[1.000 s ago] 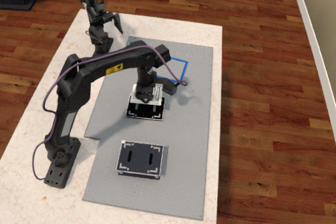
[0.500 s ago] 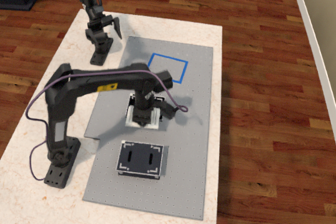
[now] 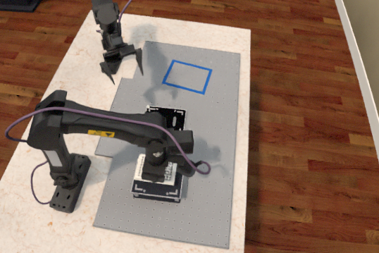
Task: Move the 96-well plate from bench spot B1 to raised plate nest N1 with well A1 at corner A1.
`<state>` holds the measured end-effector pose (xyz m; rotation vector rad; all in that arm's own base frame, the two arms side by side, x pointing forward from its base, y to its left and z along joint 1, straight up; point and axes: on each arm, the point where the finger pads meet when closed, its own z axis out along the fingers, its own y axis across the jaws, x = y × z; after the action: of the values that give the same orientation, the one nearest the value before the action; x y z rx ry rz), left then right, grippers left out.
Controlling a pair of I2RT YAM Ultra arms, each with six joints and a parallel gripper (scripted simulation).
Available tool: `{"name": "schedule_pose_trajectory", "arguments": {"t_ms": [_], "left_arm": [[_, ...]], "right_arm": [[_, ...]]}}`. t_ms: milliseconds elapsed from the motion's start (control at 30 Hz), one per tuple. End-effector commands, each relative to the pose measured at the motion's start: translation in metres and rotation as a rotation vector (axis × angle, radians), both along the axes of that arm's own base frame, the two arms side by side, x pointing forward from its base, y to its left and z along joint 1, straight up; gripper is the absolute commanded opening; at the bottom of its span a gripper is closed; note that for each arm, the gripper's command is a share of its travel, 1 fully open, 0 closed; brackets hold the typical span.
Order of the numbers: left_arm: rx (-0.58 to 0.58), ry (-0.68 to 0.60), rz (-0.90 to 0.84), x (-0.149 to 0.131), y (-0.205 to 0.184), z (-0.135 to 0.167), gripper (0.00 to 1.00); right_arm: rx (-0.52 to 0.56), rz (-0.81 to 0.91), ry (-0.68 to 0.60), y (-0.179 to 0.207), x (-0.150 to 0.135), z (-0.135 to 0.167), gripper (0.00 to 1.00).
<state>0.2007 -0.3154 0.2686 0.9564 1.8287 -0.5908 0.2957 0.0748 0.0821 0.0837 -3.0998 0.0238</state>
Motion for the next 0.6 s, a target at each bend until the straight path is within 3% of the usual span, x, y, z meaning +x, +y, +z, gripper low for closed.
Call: {"name": "schedule_pose_trajectory", "arguments": {"t_ms": [0,567], "left_arm": [[-0.063,-0.035,-0.024,0.01,-0.018,0.023,1.0],[-0.037,-0.018,-0.016,0.015,-0.023,0.014,1.0]], "right_arm": [[0.005,0.04,-0.052,-0.011,0.007,0.014,0.8],[0.006,0.018,-0.04,-0.017,0.01,0.016,0.8]]}}
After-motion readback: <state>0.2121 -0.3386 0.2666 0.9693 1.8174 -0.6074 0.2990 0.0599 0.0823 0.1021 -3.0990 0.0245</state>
